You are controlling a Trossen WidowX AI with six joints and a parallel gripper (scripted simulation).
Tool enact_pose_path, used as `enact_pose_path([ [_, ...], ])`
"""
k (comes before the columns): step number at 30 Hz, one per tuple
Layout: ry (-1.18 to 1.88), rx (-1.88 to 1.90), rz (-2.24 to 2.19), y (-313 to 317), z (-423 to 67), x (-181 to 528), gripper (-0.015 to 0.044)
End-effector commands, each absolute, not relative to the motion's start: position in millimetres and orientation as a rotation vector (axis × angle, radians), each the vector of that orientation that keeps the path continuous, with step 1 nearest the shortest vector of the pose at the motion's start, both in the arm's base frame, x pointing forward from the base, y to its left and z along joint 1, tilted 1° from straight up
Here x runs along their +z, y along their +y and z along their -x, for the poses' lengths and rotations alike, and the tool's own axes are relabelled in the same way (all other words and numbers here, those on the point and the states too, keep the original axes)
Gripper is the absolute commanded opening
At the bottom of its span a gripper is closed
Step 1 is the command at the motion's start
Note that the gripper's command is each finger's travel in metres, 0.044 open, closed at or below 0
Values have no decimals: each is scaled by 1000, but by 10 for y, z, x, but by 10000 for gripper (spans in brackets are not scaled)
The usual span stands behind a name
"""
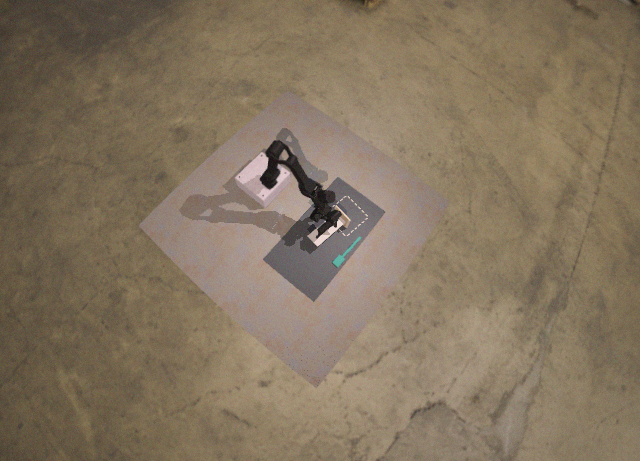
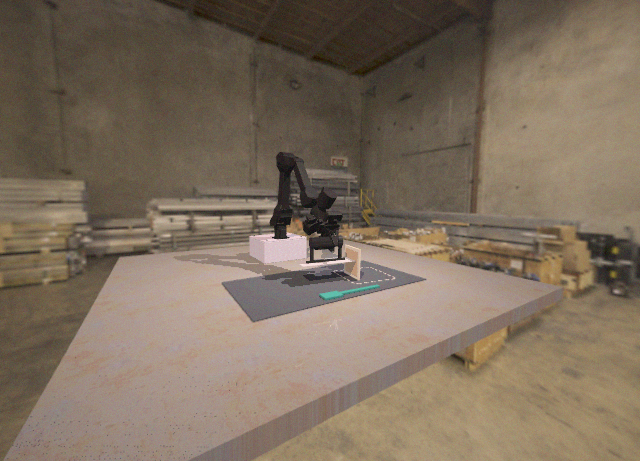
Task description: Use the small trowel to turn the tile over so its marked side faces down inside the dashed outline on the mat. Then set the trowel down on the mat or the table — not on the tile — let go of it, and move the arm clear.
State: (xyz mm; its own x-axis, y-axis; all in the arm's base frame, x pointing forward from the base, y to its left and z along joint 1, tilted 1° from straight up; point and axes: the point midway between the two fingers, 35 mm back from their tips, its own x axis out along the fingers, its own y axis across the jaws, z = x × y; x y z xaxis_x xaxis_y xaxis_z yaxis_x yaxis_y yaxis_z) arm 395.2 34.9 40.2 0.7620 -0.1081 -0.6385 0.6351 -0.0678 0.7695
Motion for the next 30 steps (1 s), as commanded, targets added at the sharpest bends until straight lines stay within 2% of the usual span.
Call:
enact_pose_path([
  [1, 430, -639, -1532, 437, -3990, 411, 0],
  [7, 431, -640, -1532, 413, -3991, 425, 0],
  [19, 429, -640, -1528, -141, -3910, 717, 0],
  [30, 429, -640, -1528, -149, -3908, 721, 0],
])
